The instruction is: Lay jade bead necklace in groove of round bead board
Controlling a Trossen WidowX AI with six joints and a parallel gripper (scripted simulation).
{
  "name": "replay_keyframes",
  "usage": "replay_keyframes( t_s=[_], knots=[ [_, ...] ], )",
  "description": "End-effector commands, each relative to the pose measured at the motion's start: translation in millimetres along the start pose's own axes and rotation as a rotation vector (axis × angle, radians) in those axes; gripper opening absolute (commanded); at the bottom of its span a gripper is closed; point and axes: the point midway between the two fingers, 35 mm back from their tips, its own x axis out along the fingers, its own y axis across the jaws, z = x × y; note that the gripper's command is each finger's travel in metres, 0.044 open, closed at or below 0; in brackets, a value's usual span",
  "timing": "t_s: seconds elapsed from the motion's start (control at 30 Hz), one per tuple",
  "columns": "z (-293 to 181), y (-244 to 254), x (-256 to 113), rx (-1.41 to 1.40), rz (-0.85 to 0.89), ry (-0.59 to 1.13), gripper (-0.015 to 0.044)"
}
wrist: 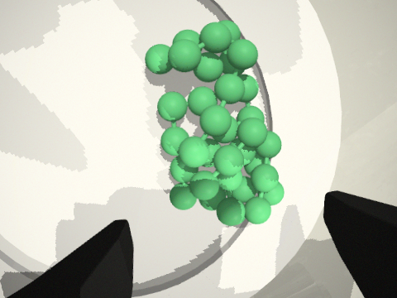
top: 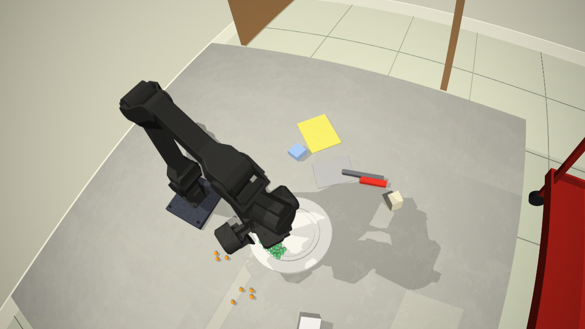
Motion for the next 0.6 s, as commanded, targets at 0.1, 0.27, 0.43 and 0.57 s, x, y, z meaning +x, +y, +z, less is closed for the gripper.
replay_keyframes(
  t_s=[0.1,0.27,0.43,0.57],
  knots=[
    [-2.3,-0.8,14.1,0.009,-0.004,0.011,0.031],
    [-2.6,-0.9,16.4,0.01,-0.004,0.011,0.031],
    [-1.8,-0.7,13.9,0.003,-0.003,0.008,0.0231],
    [-1.8,-0.7,13.9,0.003,-0.003,0.008,0.0126]
  ],
)
